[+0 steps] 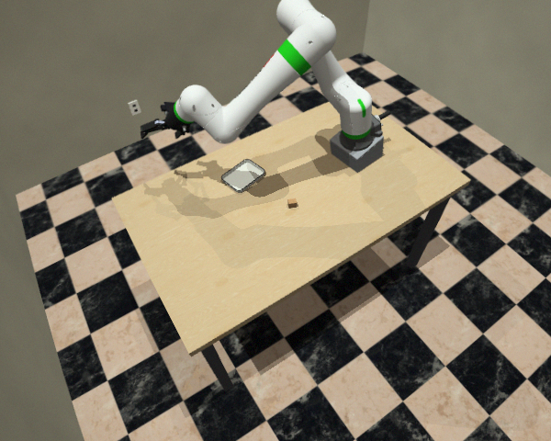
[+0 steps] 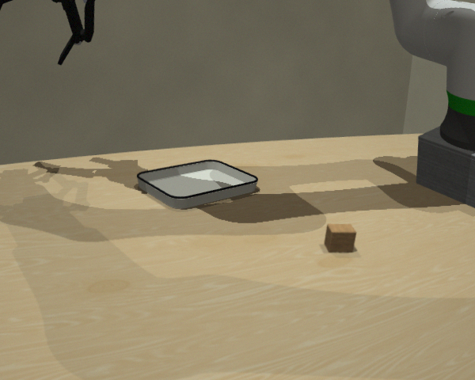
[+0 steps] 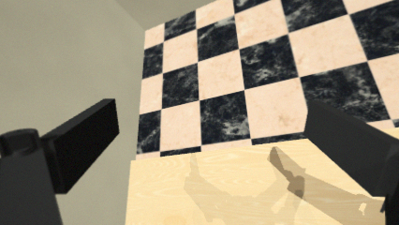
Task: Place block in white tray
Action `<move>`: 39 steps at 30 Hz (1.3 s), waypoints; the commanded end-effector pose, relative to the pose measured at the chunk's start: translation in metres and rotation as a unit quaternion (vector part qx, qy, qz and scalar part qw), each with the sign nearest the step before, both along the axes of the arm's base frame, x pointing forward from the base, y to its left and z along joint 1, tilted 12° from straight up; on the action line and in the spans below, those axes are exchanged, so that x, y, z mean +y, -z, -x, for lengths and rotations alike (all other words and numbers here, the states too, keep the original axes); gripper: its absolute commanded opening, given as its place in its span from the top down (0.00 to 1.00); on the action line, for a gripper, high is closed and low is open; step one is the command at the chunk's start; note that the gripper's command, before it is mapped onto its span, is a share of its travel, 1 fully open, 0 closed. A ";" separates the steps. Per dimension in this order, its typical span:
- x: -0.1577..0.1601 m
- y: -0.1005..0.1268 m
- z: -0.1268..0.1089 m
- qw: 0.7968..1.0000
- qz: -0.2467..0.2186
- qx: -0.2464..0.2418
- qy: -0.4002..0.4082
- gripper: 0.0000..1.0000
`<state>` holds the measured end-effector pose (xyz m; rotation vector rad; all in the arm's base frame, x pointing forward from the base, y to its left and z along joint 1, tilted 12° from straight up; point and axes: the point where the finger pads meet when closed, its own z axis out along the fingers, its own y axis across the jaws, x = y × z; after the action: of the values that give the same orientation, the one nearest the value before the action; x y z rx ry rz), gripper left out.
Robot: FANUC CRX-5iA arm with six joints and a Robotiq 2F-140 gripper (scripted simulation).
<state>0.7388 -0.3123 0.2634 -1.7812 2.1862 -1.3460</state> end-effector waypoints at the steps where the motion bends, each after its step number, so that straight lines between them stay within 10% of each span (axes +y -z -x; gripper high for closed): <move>1: 0.000 -0.002 0.000 1.000 0.000 -0.001 0.000 0.00; 17: 0.000 -0.002 0.000 1.000 0.000 -0.001 0.000 0.00; 18: 0.000 -0.001 0.000 1.000 0.000 -0.001 0.000 0.60; 20: 0.009 0.001 0.002 1.000 0.000 0.006 -0.008 0.60; 34: 0.169 0.057 0.068 0.970 -0.010 0.143 -0.198 0.60; 39: 0.235 0.088 0.114 0.917 -0.011 0.220 -0.333 0.60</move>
<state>0.6596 -0.1210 0.1910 -2.4570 1.6801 -0.9994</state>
